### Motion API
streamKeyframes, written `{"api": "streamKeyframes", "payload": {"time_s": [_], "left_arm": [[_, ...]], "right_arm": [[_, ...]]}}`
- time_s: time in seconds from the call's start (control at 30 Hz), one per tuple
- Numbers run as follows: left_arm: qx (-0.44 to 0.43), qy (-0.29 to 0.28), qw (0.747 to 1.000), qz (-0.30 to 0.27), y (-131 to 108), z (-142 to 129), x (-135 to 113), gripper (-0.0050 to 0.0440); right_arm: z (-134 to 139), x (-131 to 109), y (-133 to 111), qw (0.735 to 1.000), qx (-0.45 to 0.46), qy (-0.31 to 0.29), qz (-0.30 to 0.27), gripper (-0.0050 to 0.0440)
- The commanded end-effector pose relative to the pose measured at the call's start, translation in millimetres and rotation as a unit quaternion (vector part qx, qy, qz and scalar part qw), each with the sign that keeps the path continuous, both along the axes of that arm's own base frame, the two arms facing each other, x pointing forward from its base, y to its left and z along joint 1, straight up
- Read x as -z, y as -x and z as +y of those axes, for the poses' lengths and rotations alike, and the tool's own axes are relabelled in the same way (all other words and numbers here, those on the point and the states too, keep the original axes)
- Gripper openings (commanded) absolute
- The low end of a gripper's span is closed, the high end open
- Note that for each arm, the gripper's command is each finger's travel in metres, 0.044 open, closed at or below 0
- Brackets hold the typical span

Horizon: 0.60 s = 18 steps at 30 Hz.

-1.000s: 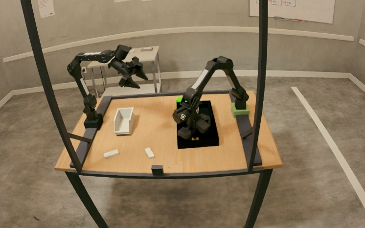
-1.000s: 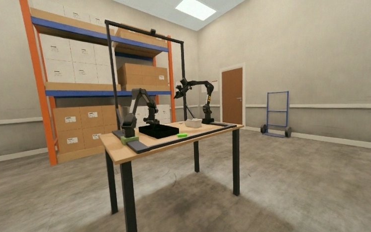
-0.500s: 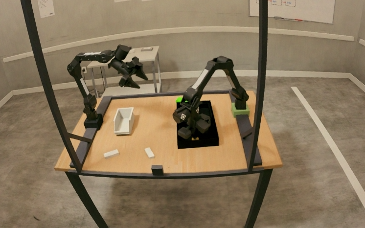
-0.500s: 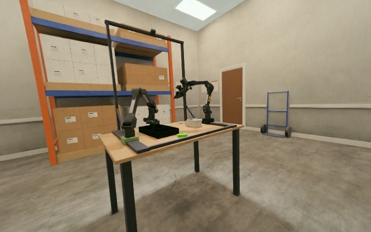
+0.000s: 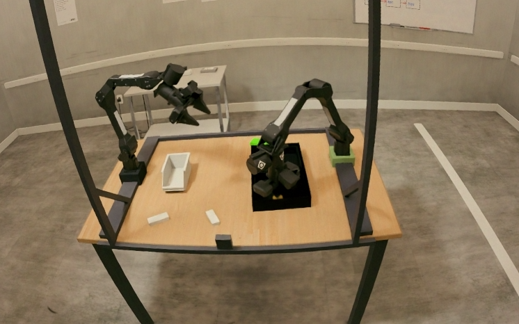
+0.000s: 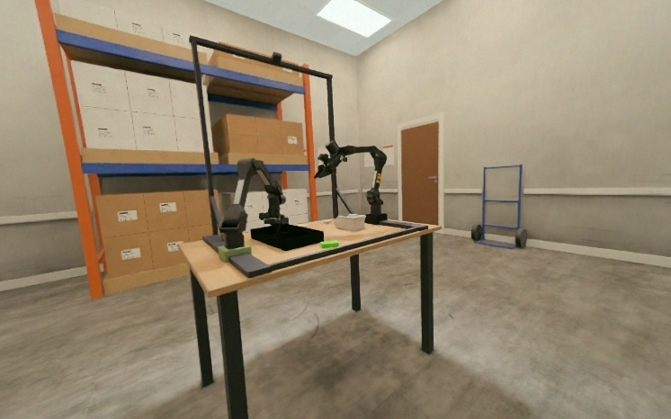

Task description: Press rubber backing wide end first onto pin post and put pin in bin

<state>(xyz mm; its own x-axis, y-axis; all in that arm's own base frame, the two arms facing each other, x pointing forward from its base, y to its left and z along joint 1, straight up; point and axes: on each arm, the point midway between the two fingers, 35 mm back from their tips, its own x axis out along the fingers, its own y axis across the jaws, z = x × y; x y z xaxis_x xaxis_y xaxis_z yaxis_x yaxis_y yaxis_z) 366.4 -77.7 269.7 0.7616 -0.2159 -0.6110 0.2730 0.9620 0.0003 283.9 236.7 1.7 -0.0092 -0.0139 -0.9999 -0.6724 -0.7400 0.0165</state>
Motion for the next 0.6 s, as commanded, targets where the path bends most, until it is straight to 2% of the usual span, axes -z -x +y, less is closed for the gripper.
{"api": "streamKeyframes", "payload": {"time_s": [0.0, 0.2, 0.57], "left_arm": [[0.000, 0.002, 1.000, -0.010, 1, 0, -8, 0.0440], [0.000, 0.002, 1.000, -0.010, 1, 0, -8, 0.0440], [0.000, 0.002, 1.000, -0.010, 1, 0, -8, 0.0440]], "right_arm": [[-3, 11, 4, 1.000, 0.000, 0.007, 0.008, -0.0050], [-2, 7, 4, 1.000, 0.000, -0.006, -0.003, -0.0050], [-4, 18, 5, 1.000, 0.000, -0.002, 0.002, -0.0050]]}}
